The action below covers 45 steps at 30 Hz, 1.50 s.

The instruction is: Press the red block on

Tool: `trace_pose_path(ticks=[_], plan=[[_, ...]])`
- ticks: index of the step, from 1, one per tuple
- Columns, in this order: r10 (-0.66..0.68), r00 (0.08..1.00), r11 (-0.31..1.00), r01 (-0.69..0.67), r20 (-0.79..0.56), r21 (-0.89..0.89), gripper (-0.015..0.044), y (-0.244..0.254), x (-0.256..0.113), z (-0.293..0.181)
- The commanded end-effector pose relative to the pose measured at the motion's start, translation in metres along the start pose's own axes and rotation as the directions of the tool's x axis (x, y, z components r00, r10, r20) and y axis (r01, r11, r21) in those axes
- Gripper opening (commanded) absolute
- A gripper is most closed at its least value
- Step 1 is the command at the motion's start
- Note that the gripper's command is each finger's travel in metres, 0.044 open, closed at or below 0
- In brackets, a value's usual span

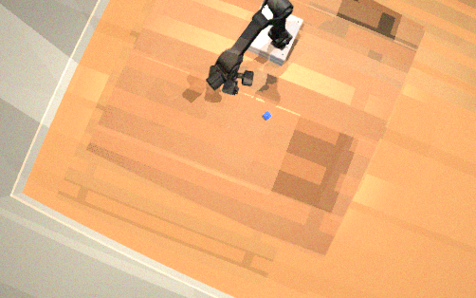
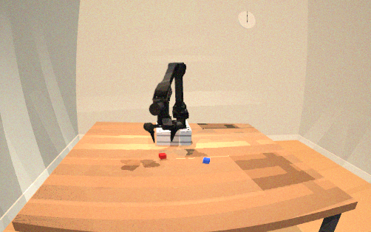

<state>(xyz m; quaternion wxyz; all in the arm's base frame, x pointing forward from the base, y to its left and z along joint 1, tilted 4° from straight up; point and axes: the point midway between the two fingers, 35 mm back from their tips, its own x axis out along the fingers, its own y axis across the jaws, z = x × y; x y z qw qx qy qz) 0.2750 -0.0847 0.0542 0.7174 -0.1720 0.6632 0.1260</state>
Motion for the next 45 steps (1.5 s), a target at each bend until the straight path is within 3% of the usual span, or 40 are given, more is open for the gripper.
trace_pose_path(ticks=[1, 5, 35, 45], plan=[[-0.011, 1.000, 1.000, 0.010, -0.013, -0.015, 0.0440, -0.003, 0.004, -0.001], [-0.010, 1.000, 1.000, 0.010, -0.013, -0.015, 0.0440, 0.001, 0.036, -0.005], [-0.010, 1.000, 1.000, 0.010, -0.014, -0.015, 0.0440, 0.000, 0.081, -0.004], [-0.010, 1.000, 1.000, 0.010, -0.014, -0.015, 0.0178, 0.000, 0.081, -0.004]])
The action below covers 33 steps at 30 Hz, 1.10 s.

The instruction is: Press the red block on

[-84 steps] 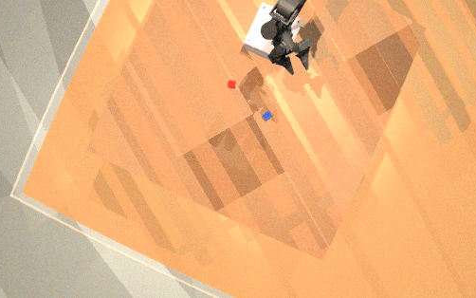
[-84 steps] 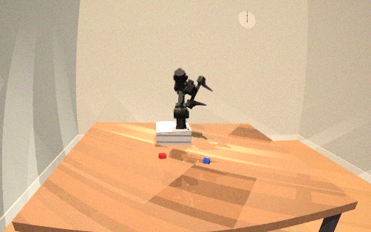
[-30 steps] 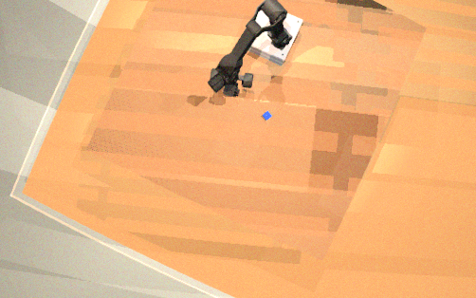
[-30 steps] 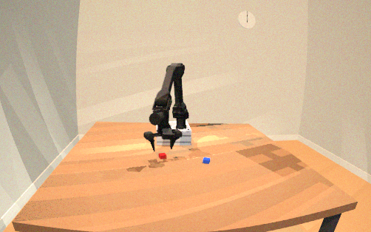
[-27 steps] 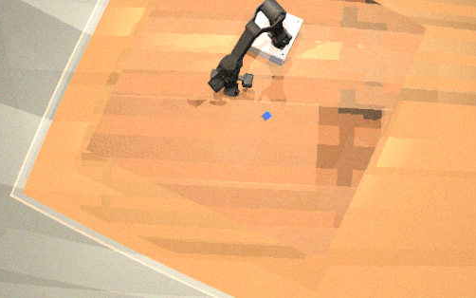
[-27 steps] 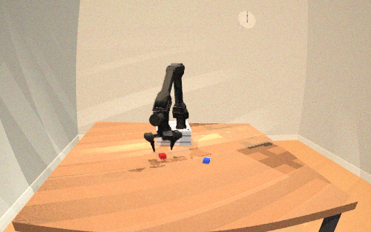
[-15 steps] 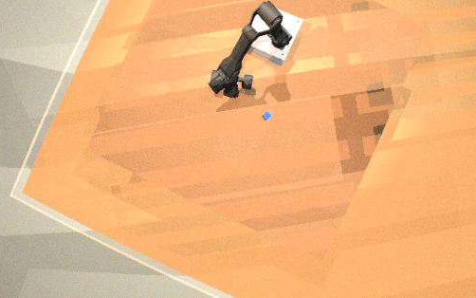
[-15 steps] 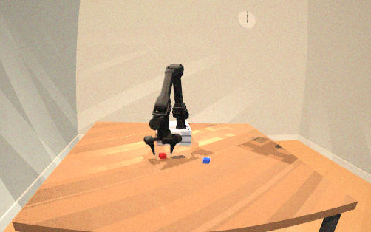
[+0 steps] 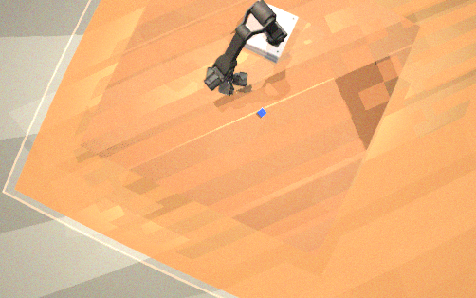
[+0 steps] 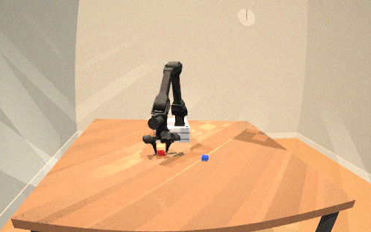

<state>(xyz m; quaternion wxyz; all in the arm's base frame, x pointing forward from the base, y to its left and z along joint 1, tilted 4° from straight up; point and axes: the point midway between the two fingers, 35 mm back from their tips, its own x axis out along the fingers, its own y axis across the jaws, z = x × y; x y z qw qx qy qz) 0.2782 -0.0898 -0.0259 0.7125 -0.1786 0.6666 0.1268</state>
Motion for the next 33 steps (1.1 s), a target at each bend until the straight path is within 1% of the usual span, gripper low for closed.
trace_pose_path(ticks=[1, 2, 11, 13, 14, 33], plan=[[-0.005, 1.000, 1.000, 0.005, -0.001, -0.004, 0.0151, -0.001, 0.000, 0.000], [-0.005, 1.000, 1.000, 0.005, -0.001, -0.004, 0.0125, -0.001, 0.000, 0.000], [-0.005, 1.000, 1.000, 0.005, -0.001, -0.004, 0.0065, -0.001, 0.000, 0.000], [-0.005, 1.000, 1.000, 0.005, -0.001, -0.004, 0.0012, -0.001, 0.000, 0.000], [-0.005, 1.000, 1.000, 0.005, -0.001, -0.004, 0.0000, -0.001, -0.002, 0.001], [-0.006, 1.000, 1.000, 0.006, 0.001, -0.003, 0.0000, -0.008, -0.089, 0.009]])
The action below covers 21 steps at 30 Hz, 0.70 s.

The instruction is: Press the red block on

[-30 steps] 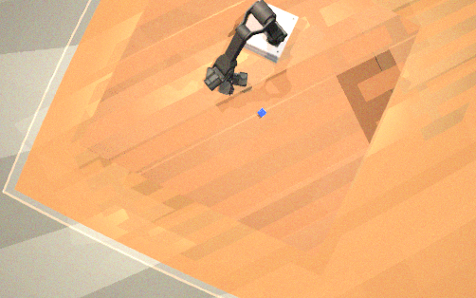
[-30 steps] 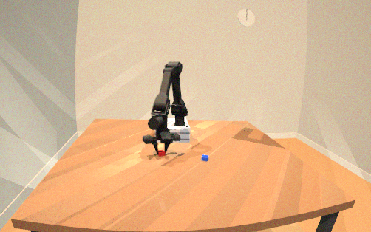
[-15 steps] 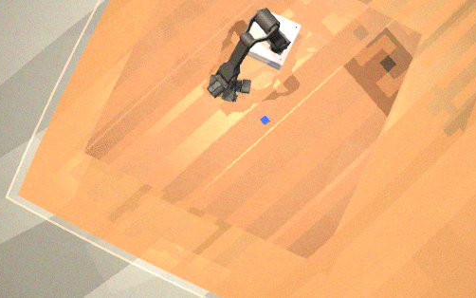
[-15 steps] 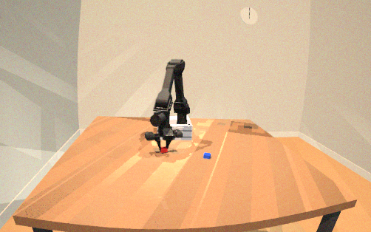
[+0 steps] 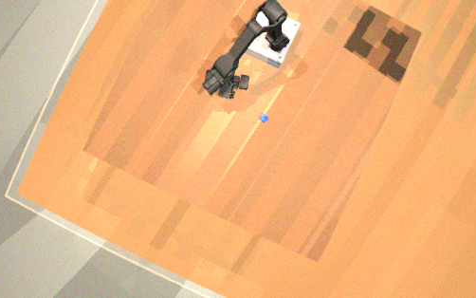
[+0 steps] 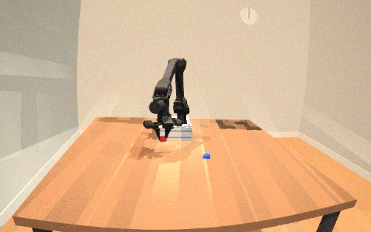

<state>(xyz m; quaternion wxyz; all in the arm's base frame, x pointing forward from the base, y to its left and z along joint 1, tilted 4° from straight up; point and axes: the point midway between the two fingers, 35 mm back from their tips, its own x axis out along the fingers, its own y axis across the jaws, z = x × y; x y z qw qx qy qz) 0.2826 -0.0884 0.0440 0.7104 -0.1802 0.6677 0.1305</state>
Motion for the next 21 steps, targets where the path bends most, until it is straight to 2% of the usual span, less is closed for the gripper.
trace_pose_path(ticks=[1, 7, 21], plan=[[-0.010, 1.000, 1.000, 0.010, 0.004, 0.004, 0.0000, -0.001, -0.024, 0.000], [-0.010, 1.000, 1.000, 0.010, 0.004, 0.004, 0.0000, 0.001, -0.050, -0.002], [-0.005, 1.000, 0.994, 0.004, 0.012, 0.108, 0.0000, 0.024, -0.041, 0.026]])
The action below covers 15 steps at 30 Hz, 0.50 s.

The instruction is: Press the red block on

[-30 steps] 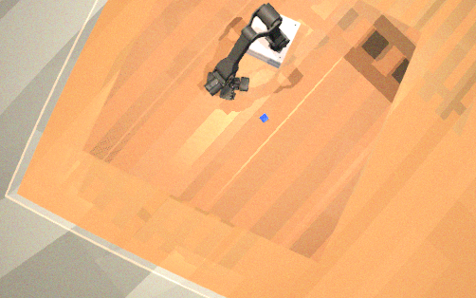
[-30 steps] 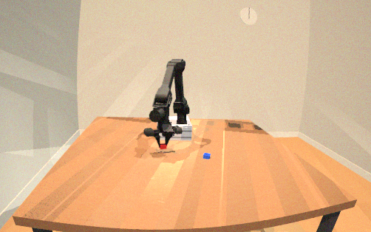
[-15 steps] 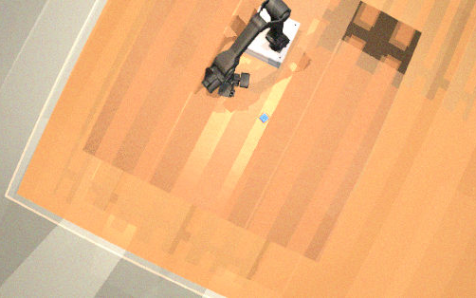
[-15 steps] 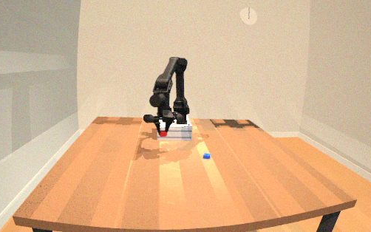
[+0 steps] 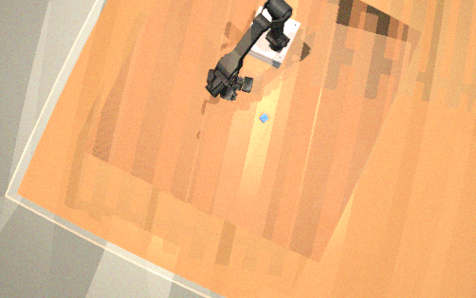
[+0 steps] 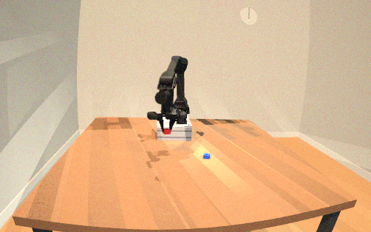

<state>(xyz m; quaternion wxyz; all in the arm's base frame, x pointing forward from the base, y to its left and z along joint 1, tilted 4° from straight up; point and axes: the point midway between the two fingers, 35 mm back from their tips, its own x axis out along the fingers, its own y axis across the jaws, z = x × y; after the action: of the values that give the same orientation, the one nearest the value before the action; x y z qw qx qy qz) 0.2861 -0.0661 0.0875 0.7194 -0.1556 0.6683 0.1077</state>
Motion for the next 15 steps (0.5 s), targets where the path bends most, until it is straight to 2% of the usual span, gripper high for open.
trace_pose_path(ticks=[1, 15], plan=[[-0.003, 1.000, 0.999, 0.003, 0.003, 0.054, 0.0000, 0.013, 0.004, 0.014], [0.003, 1.000, 0.967, -0.004, 0.002, 0.253, 0.0000, 0.062, 0.021, 0.053]])
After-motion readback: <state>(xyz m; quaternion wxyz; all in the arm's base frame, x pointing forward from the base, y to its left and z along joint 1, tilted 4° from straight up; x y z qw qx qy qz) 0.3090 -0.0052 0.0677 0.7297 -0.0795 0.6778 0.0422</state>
